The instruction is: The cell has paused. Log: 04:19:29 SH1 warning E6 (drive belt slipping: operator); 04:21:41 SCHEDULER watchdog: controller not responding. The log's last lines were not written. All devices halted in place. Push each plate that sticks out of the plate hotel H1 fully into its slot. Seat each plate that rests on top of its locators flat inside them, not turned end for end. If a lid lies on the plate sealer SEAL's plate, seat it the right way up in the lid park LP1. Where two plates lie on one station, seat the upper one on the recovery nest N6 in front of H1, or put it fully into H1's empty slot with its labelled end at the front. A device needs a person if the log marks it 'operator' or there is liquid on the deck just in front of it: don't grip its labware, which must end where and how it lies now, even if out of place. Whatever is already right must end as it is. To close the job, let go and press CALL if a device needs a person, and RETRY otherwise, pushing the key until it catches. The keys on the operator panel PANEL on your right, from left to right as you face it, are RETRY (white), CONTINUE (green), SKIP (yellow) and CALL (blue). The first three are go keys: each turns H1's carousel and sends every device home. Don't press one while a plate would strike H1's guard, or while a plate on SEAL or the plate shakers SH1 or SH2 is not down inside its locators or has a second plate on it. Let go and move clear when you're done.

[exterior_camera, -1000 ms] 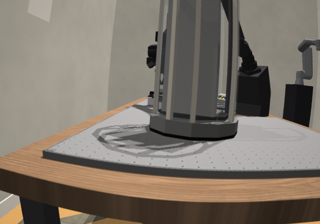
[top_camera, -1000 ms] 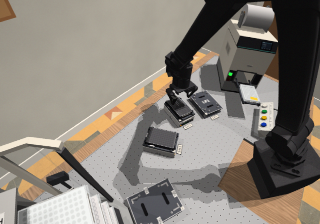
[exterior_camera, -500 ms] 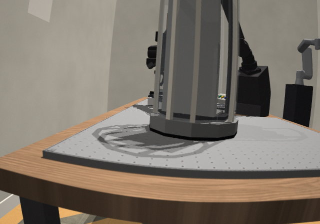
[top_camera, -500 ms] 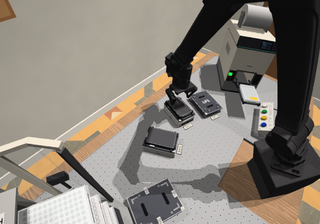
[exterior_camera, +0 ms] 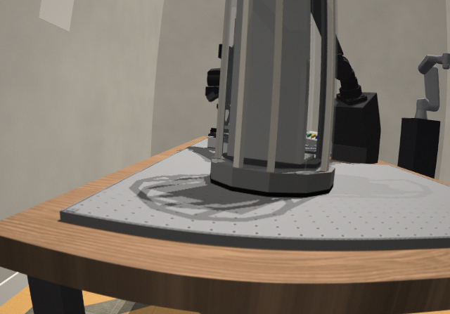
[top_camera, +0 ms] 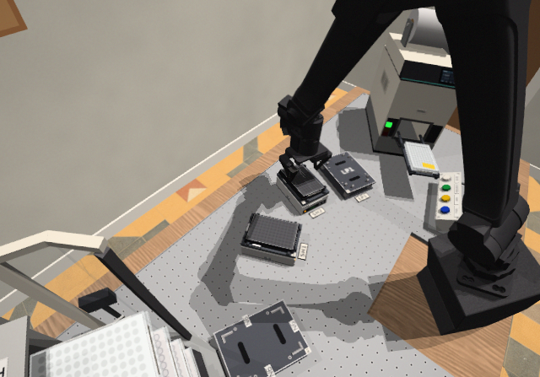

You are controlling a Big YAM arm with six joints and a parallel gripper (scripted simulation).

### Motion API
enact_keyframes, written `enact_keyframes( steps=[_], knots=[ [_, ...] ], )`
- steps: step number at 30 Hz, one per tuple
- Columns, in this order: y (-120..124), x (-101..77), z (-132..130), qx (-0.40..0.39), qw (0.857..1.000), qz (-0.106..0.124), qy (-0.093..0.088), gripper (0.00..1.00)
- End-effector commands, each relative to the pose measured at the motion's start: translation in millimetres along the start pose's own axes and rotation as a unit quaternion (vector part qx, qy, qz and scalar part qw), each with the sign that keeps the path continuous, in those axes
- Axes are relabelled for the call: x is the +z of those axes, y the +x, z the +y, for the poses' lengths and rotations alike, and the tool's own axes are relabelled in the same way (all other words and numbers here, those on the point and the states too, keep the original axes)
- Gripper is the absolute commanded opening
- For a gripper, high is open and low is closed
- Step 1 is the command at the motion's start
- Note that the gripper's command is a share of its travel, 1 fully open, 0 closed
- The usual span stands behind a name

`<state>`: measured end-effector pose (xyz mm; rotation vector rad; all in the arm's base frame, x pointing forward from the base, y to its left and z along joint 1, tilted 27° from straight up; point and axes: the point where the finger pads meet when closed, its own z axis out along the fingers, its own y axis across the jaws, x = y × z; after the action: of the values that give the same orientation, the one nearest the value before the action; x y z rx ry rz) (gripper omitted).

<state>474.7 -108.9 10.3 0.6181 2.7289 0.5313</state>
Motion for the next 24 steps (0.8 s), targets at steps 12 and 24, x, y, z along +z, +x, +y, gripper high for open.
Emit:
enact_keyframes(
  steps=[12,24],
  knots=[
    [0,19.6,3,0.003,1.0,-0.002,0.001,1.0],
    [-12,14.4,3,0.004,1.0,-0.024,-0.001,1.0]
  ],
)
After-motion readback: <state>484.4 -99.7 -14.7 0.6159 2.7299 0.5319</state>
